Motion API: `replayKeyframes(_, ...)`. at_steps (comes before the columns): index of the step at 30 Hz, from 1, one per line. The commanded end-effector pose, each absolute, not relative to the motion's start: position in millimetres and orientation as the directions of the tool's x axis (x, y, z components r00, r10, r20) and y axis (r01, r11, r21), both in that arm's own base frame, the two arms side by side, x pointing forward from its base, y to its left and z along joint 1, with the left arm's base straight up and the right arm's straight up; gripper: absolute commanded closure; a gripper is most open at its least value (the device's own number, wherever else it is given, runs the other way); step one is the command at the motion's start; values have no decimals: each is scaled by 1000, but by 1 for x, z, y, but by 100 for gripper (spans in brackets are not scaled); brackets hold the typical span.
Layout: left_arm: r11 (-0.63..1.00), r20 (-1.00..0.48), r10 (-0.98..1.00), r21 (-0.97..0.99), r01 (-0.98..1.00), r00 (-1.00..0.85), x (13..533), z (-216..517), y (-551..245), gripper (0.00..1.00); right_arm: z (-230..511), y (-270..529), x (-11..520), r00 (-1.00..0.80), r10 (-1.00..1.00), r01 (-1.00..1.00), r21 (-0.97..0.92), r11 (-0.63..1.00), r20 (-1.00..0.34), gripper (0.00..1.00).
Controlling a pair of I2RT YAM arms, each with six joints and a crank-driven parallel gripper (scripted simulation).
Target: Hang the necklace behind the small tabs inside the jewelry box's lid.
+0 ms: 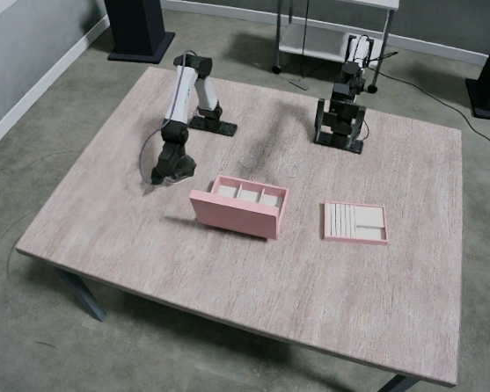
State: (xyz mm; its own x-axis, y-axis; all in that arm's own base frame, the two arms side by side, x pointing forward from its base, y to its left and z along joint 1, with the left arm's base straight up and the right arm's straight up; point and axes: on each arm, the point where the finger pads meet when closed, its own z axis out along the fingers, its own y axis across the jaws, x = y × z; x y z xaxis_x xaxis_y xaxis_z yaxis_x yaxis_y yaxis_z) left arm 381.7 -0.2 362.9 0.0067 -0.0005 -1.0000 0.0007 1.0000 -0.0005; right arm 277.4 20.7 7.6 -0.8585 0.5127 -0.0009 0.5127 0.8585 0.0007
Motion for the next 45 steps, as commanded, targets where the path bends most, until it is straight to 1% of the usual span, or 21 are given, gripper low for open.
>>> replayKeyframes(1, 1000, -1000, -3, -3, -7, 25, 381, 370, 1, 0, 16, 22, 283, -867, 496, 496, 13, 868, -42, 100)
replayKeyframes(35, 1000, -1000, -3, -3, -7, 25, 381, 370, 1, 0, 16, 22, 283, -867, 496, 496, 13, 868, -42, 100)
replayKeyframes(45, 1000, -1000, -3, -3, -7, 25, 381, 370, 1, 0, 35, 22, 287, -867, 496, 496, 17, 868, -47, 100)
